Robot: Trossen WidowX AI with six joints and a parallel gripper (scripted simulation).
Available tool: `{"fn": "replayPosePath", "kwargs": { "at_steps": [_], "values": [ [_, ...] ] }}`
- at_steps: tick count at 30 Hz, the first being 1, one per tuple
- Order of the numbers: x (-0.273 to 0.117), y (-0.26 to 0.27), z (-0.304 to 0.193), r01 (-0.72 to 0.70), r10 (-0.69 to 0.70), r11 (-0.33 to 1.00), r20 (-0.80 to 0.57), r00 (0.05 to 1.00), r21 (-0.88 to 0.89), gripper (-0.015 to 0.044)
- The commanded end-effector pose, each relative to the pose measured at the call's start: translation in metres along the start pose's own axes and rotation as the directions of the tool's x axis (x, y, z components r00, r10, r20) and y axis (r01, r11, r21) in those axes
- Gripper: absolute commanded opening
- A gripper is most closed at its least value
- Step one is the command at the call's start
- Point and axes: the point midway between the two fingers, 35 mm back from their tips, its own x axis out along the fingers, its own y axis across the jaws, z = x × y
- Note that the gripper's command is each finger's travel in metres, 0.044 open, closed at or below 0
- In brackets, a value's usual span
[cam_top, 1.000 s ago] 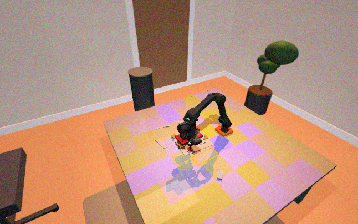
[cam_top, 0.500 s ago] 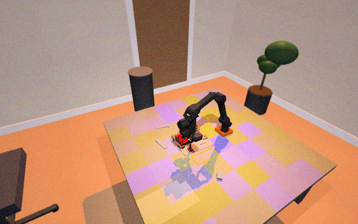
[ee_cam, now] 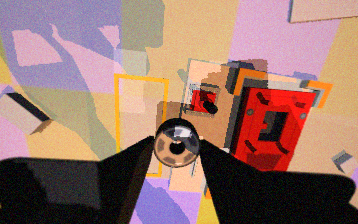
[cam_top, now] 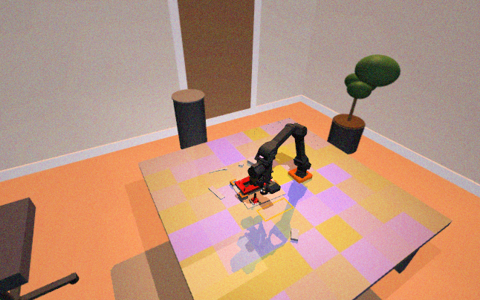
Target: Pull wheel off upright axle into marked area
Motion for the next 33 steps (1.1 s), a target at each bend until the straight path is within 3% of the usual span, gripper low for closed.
{"fn": "replayPosePath", "kwargs": {
  "at_steps": [1,16,33],
  "values": [
    [-0.001,0.018,-0.012,-0.006,0.006,1.000,-0.001,1.000,0.003,0.0000],
    [-0.002,0.057,-0.043,-0.011,0.011,1.000,-0.002,1.000,0.003,0.0000],
    [0.051,0.059,-0.040,-0.011,0.011,1.000,-0.002,1.000,0.003,0.0000]
  ]
}}
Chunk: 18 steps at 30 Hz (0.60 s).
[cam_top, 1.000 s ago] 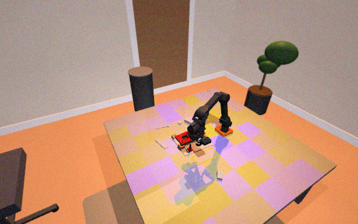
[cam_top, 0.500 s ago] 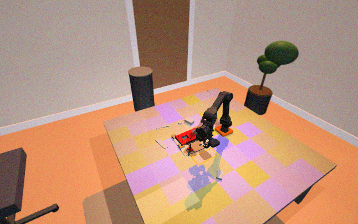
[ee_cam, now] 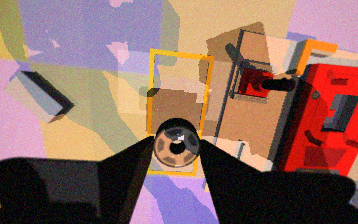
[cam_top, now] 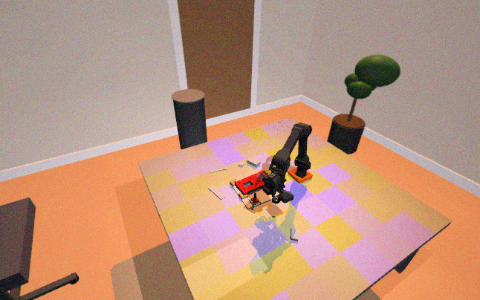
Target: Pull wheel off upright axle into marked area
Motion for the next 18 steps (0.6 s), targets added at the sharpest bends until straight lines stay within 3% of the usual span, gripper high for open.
{"fn": "replayPosePath", "kwargs": {
  "at_steps": [1,9,15,18],
  "values": [
    [0.025,0.000,-0.002,0.002,-0.002,1.000,-0.016,1.000,0.002,0.0000],
    [0.066,-0.001,-0.005,0.002,-0.002,1.000,-0.016,1.000,0.002,0.0000],
    [0.069,-0.002,-0.006,0.002,-0.002,1.000,-0.016,1.000,0.002,0.0000],
    [0.066,-0.002,-0.005,0.007,-0.007,1.000,-0.016,1.000,0.005,0.0079]
  ]
}}
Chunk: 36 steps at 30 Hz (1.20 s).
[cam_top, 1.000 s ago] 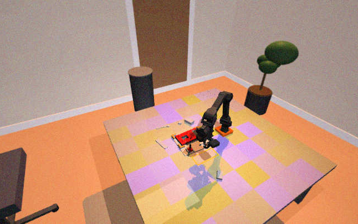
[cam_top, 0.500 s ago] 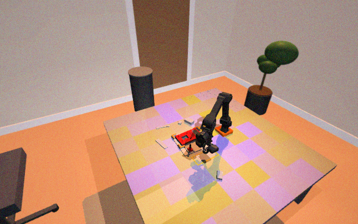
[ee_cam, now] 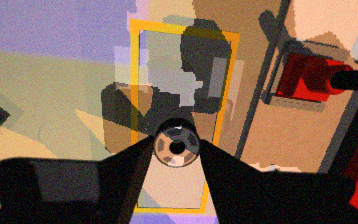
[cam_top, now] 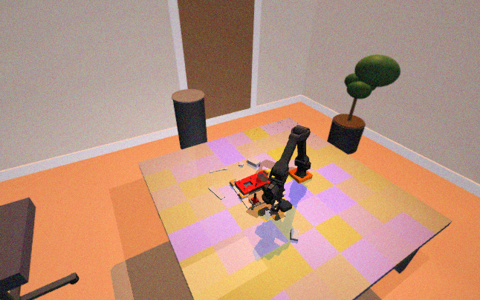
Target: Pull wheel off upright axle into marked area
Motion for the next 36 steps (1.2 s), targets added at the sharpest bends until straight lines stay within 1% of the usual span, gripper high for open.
{"fn": "replayPosePath", "kwargs": {
  "at_steps": [1,8,9,15,19,20,24,25,30,36],
  "values": [
    [0.000,0.000,0.000,0.001,-0.001,1.000,-0.001,1.000,0.000,0.0105],
    [-0.003,0.000,0.000,0.000,0.000,1.000,-0.001,1.000,0.000,0.0289],
    [-0.007,0.000,0.000,0.000,0.000,1.000,-0.001,1.000,0.000,0.0300],
    [-0.058,0.000,0.001,-0.005,0.005,1.000,-0.001,1.000,-0.003,0.0300],
    [-0.060,0.000,0.000,-0.005,0.005,1.000,-0.001,1.000,-0.003,0.0300],
    [-0.054,-0.001,0.001,-0.003,0.003,1.000,0.007,1.000,-0.002,0.0326],
    [-0.075,-0.012,-0.025,-0.003,0.003,1.000,0.002,1.000,-0.003,0.0431],
    [-0.081,-0.016,-0.034,-0.003,0.003,1.000,0.001,1.000,-0.003,0.0440],
    [-0.103,-0.034,-0.074,-0.002,0.002,1.000,-0.007,1.000,-0.004,0.0440],
    [-0.106,-0.037,-0.080,-0.002,0.002,1.000,-0.008,1.000,-0.004,0.0440]
  ]
}}
